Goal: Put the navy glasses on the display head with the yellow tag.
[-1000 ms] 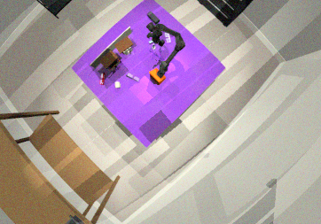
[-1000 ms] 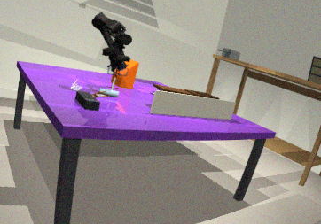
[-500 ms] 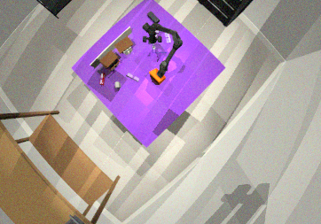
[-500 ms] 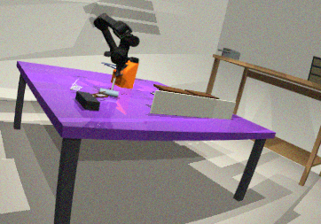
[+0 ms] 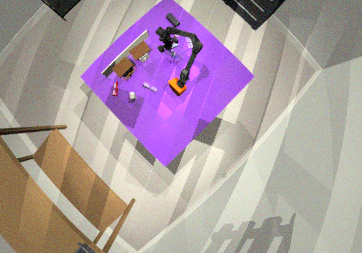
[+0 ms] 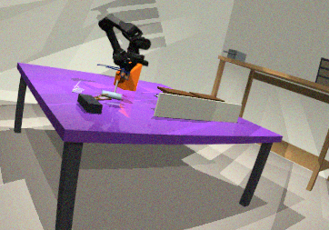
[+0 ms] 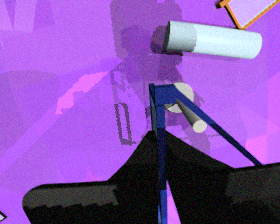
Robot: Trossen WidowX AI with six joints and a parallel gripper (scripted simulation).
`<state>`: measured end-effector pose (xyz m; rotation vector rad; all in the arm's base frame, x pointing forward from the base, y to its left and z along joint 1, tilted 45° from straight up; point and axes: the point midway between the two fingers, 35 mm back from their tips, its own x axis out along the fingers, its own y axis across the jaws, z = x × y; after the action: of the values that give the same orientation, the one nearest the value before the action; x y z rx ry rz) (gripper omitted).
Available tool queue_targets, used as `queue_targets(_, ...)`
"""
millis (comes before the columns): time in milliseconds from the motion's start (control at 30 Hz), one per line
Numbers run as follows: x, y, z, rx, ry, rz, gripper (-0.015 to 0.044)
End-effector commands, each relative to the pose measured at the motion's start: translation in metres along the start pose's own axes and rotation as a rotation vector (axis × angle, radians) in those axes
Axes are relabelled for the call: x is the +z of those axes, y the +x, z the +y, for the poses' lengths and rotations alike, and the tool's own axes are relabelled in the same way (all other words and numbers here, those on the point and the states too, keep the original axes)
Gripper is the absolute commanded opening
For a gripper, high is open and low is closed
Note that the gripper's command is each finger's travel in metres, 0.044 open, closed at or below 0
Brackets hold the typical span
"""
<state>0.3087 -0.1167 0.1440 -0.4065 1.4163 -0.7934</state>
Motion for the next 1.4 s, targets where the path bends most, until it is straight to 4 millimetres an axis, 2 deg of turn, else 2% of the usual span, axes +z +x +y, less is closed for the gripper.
queue_targets(0, 0.003, -0.002, 0.004, -0.005, -0.095, -0.006, 0.0)
queue_targets(167, 0.004, 0.007, 0.005, -0.005, -0.095, -0.006, 0.0)
queue_targets(500, 0.004, 0.057, 0.004, -0.007, -0.095, -0.006, 0.0)
queue_targets(1367, -0.008, 0.058, 0.013, -0.007, -0.095, -0.006, 0.0)
